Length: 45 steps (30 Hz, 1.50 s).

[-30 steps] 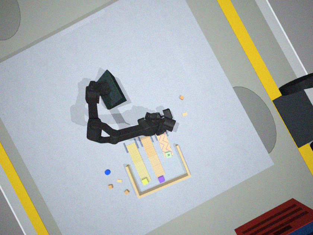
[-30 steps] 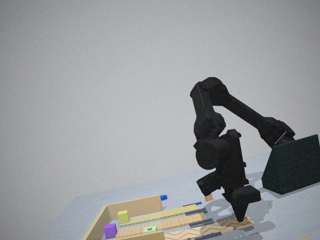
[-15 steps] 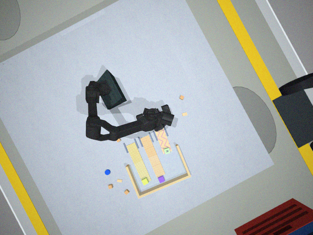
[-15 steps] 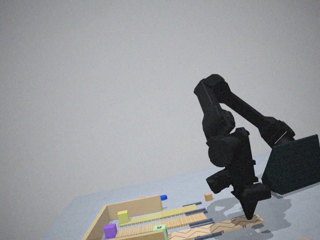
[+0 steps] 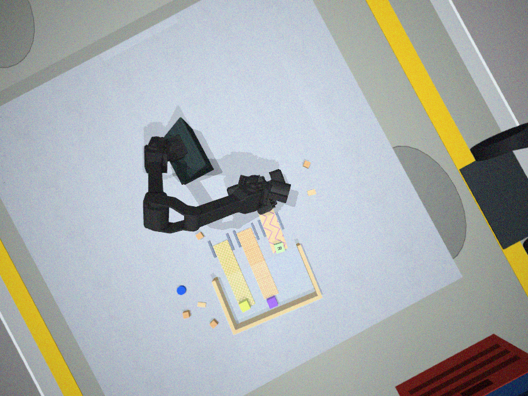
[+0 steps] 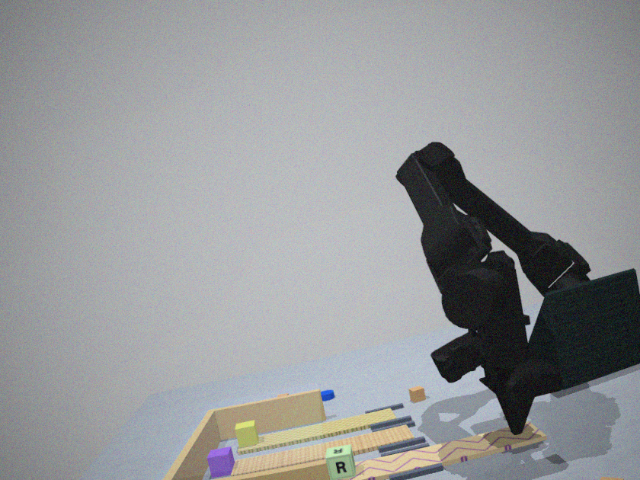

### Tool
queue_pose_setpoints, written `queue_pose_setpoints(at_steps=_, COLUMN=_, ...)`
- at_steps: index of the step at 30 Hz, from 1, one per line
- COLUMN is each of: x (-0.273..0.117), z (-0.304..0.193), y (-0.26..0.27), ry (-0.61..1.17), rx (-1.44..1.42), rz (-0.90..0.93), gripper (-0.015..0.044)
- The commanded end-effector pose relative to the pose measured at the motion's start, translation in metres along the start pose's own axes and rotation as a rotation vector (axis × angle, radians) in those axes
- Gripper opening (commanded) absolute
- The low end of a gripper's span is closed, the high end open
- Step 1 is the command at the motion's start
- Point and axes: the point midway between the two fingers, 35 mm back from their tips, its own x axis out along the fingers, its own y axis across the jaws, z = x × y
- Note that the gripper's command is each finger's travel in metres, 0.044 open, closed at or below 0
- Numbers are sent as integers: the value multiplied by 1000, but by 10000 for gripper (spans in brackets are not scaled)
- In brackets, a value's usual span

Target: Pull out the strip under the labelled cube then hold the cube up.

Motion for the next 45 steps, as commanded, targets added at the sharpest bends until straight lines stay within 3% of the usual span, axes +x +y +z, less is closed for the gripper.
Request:
queue_pose_setpoints(at_steps=1, x=4, z=-12, y=-3, ry=21, rx=-5, rz=-6, gripper=0)
queue_pose_setpoints(at_steps=24, x=3, z=-43, y=-4, ry=22, rx=-6, rz=-5, gripper=0)
queue_pose_setpoints(at_steps=29, x=-40, z=-34, y=1, ry=22, rx=-6, rz=-2, gripper=0)
queue_pose_setpoints(at_steps=33, x=-43, z=-34, y=1, ry=23, rx=-6, rz=-3, gripper=0)
queue_pose_setpoints(at_steps=45, x=-41, z=16, y=-2, ry=20, rx=46, rz=-5, gripper=315)
